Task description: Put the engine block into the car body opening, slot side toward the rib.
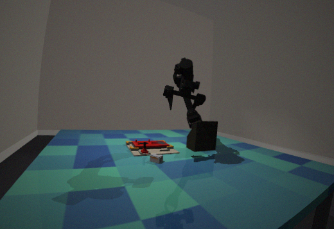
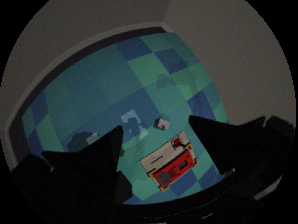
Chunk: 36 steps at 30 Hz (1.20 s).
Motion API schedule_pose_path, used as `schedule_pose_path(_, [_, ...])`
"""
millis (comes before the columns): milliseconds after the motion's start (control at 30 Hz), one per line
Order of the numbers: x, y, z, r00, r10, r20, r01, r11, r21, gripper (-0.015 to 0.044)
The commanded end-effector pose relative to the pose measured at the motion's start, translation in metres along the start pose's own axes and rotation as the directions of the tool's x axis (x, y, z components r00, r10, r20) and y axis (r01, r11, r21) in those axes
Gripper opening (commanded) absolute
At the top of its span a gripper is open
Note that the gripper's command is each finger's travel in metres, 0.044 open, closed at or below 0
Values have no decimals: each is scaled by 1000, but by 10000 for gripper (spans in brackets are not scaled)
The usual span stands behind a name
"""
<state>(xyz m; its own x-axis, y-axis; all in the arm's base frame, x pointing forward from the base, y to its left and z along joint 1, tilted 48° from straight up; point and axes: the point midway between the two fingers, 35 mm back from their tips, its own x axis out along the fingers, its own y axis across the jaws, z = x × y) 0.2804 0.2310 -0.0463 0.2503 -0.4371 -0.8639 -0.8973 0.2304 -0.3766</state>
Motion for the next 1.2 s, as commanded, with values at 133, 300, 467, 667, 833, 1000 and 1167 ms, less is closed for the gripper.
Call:
schedule_pose_path(133, [46, -34, -19, 984, 43, -174, -7, 979, 204, 440])
schedule_pose_path(300, [76, -52, -36, 957, 87, -276, 7, 947, 320, 440])
schedule_pose_path(467, [104, -65, -58, 919, 134, -370, 38, 905, 423, 440])
schedule_pose_path(667, [124, -72, -80, 881, 174, -440, 81, 861, 502, 440])
schedule_pose_path(833, [146, -70, -89, 881, 173, -441, 82, 861, 502, 440])
schedule_pose_path(1000, [156, -68, -94, 881, 173, -441, 83, 861, 501, 440])
schedule_pose_path(1167, [170, -67, -100, 880, 172, -442, 83, 861, 501, 440])
